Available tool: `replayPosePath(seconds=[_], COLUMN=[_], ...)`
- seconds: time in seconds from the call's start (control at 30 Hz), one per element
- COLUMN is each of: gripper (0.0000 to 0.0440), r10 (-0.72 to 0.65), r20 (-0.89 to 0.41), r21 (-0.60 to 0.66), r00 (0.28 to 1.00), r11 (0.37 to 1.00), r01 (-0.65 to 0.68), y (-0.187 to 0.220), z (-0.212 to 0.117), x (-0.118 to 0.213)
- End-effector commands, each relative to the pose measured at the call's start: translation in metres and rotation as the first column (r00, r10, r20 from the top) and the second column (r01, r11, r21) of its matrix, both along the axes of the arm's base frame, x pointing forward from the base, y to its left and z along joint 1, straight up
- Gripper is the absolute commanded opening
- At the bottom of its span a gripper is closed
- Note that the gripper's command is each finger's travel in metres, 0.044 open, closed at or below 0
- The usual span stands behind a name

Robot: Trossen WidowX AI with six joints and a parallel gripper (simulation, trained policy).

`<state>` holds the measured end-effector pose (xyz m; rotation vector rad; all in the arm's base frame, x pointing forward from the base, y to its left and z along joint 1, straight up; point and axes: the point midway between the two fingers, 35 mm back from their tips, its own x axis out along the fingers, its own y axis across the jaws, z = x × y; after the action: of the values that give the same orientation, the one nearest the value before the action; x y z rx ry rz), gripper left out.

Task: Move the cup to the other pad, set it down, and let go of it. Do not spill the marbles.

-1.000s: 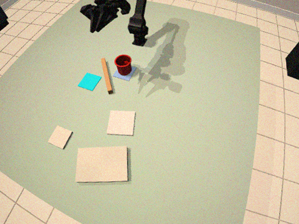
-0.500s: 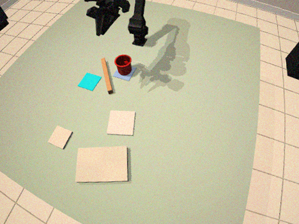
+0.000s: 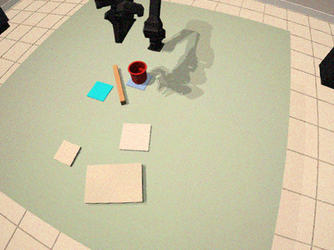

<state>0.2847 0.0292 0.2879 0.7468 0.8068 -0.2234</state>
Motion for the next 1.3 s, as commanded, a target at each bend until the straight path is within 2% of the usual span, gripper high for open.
replayPosePath(seconds=[0.0,0.57,1.27], gripper=[0.0124,0.0125,0.0138], r10=[-0.018,-0.106,-0.195], r20=[-0.058,-0.324,-0.59], r21=[0.022,0.018,-0.064], r00=[0.998,0.94,0.783], r11=[1.0,0.993,0.979], r01=[0.019,0.119,0.195], y=[0.002,-0.003,-0.018], z=[-0.005,-0.037,-0.08], x=[-0.003,-0.021,-0.047])
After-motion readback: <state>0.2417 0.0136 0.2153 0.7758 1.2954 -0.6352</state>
